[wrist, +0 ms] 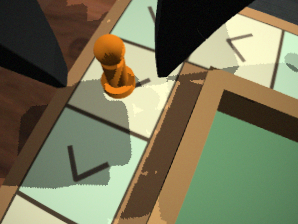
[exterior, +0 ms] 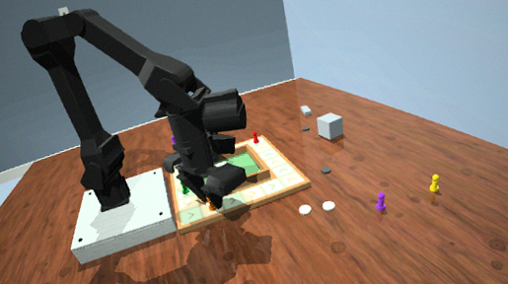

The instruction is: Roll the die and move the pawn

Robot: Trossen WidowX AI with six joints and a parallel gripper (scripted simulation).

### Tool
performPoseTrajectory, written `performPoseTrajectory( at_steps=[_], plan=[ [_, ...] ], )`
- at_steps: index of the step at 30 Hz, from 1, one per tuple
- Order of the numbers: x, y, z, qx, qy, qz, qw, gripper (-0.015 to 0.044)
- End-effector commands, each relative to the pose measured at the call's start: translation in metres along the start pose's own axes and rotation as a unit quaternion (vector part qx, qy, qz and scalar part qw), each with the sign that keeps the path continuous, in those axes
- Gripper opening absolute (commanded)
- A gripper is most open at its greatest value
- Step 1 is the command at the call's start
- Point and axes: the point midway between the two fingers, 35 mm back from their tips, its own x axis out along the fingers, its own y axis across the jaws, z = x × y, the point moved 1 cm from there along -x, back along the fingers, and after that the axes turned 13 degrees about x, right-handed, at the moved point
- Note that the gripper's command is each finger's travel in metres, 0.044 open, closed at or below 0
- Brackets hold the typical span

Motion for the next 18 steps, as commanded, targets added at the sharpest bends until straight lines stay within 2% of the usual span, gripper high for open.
performPoseTrajectory(
  at_steps=[1, 4, 18],
  plan=[
    [0.003, 0.0014, -0.0006, -0.002, 0.0, 0.003, 1.0, 0.0174],
    [0.003, 0.0014, -0.0006, -0.002, 0.0, 0.003, 1.0, 0.0095],
    [0.0021, 0.0012, -0.0004, -0.002, 0.0, 0.003, 1.0, 0.0]
  ],
)
